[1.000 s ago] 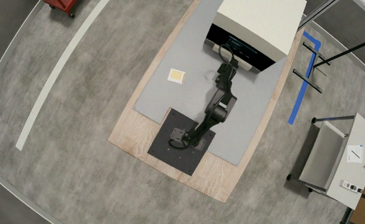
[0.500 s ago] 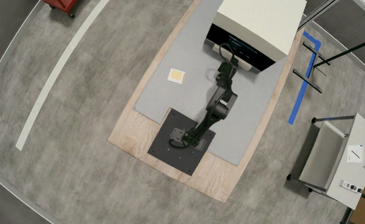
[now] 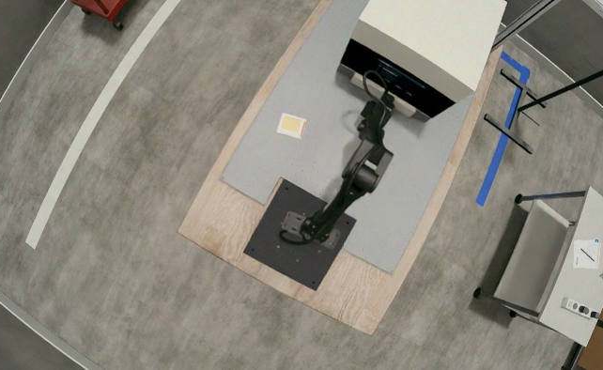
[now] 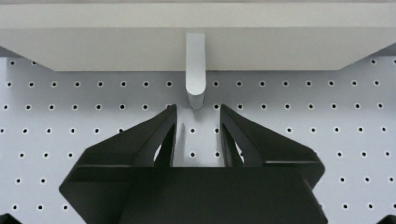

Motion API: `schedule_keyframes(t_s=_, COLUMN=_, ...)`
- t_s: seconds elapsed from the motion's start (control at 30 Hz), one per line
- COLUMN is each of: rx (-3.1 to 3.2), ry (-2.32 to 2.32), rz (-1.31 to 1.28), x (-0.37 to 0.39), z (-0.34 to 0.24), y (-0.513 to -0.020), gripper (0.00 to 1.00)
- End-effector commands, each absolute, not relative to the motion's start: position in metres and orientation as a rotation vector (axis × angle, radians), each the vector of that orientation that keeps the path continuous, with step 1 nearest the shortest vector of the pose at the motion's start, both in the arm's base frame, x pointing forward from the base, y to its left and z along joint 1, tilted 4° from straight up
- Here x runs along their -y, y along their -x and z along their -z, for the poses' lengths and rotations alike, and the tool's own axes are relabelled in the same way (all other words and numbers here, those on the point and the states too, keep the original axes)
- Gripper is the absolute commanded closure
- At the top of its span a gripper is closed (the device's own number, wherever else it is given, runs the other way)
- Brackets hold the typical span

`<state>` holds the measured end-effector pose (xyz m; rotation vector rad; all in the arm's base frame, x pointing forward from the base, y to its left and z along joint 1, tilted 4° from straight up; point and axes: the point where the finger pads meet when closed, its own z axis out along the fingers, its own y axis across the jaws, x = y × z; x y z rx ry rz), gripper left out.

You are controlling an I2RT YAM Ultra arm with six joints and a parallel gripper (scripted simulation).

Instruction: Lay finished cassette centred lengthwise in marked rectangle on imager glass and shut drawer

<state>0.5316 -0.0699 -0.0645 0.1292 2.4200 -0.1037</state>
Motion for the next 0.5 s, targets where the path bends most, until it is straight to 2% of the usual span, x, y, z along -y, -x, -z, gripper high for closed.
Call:
schedule_keyframes(t_s=0.0, rx=-2.370, ry=-0.116, rz=0.100, x=0.072, z=0.052, y=-0.548, gripper=0.65)
schedule_keyframes(t_s=0.47, rx=-2.374, ry=-0.120, rz=0.101, x=0.076, z=0.066, y=-0.559, gripper=0.65)
